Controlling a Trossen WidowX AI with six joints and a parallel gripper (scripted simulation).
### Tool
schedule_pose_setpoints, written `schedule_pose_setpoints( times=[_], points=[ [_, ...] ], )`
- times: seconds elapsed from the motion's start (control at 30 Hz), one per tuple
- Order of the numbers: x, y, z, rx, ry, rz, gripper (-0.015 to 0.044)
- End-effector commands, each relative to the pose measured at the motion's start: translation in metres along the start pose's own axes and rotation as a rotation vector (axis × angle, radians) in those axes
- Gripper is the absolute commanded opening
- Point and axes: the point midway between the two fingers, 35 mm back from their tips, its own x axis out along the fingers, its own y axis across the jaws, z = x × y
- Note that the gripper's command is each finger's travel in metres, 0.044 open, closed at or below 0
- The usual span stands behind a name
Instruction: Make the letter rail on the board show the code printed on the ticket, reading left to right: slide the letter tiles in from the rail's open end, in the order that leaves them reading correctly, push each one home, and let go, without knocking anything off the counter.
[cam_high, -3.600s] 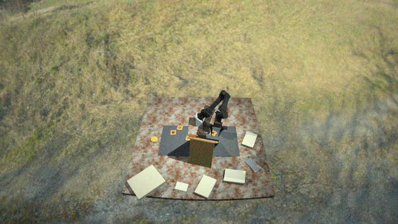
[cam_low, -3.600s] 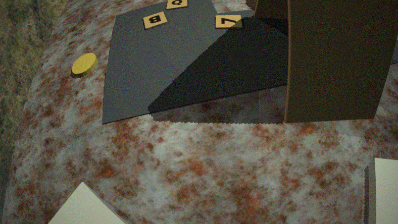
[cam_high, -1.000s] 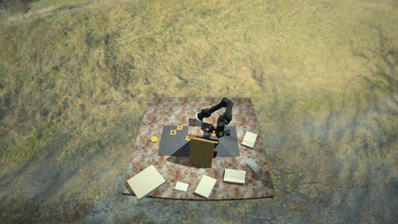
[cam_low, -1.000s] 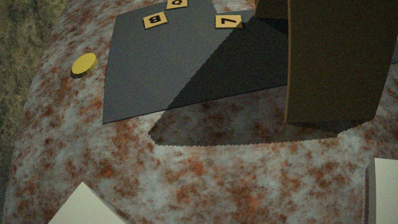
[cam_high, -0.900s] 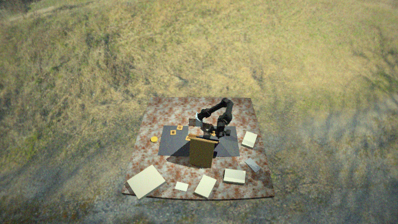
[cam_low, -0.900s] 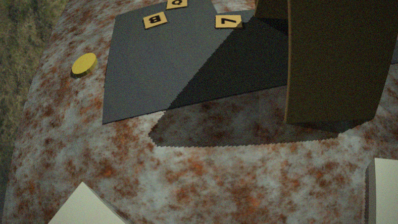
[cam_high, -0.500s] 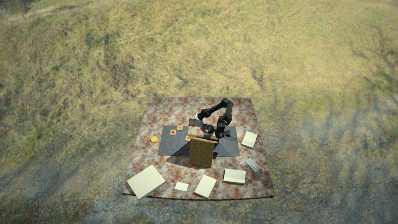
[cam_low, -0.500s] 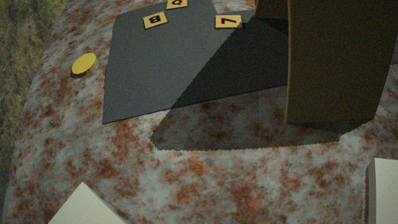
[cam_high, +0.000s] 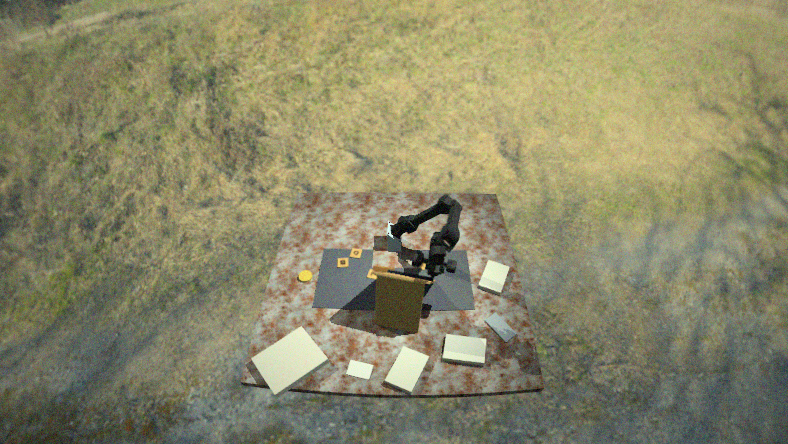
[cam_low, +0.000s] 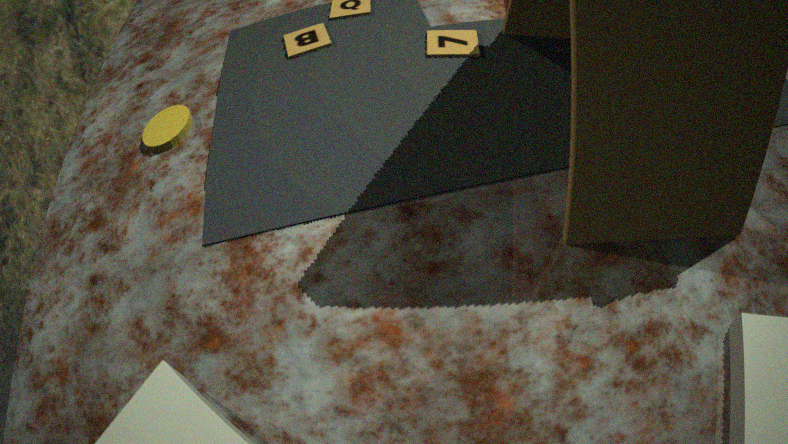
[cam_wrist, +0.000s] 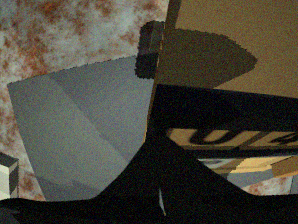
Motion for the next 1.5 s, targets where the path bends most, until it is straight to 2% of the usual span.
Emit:
schedule_pose_setpoints(
  times=[0.0, 1.47],
  points=[
    [0.002, 0.0, 0.002, 0.002, 0.0, 0.0, 0.0],
    [0.004, -0.011, 0.003, 0.002, 0.0, 0.0, 0.0]
  ],
)
